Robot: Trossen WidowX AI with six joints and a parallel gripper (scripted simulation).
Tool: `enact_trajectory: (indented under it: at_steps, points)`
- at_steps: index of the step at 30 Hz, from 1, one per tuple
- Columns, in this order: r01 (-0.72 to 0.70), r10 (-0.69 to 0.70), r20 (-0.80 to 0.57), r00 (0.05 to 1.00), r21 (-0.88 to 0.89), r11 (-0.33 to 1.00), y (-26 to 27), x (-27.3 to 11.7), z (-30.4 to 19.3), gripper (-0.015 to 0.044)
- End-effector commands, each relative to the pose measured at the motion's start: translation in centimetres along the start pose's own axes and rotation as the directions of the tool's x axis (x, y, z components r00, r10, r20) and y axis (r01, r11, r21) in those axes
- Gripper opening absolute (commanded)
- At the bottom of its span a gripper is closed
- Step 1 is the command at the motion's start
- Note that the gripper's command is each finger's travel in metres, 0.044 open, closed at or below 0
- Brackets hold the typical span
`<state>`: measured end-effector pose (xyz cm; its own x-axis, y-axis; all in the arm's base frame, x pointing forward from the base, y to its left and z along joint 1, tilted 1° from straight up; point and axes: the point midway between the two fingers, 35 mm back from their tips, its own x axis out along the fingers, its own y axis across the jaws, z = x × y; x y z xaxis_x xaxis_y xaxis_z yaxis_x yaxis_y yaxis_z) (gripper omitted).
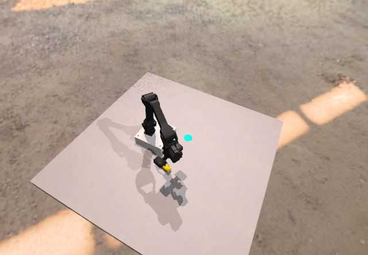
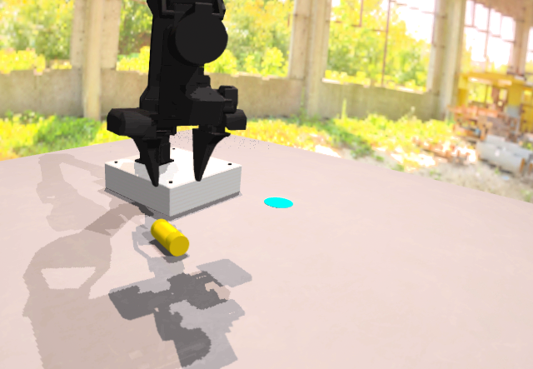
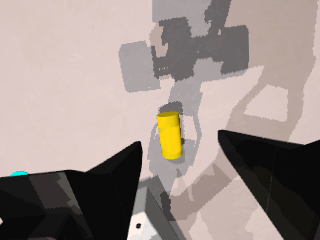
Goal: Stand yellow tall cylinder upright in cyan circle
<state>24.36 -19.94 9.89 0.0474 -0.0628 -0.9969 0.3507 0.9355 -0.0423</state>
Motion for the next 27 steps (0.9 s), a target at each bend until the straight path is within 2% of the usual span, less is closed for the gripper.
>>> enact_trajectory:
  at_steps: [1,5,11,19,27]
  points:
    - [-0.014,0.014,-0.028,1.0,0.009,1.0,0.2,4.7,-0.4,0.0309]
    - [-0.014,0.014,-0.029,0.999,0.009,1.0,0.4,9.1,-1.1,0.0309]
    - [-0.014,0.014,-0.029,0.999,0.009,1.0,0.4,9.3,-1.1,0.0309]
    - [-0.014,0.014,-0.029,0.999,0.009,1.0,0.4,9.3,-1.1,0.0105]
    - [0.003,-0.003,-0.01,1.0,0.049,0.999,-0.2,8.8,-0.8,0.0105]
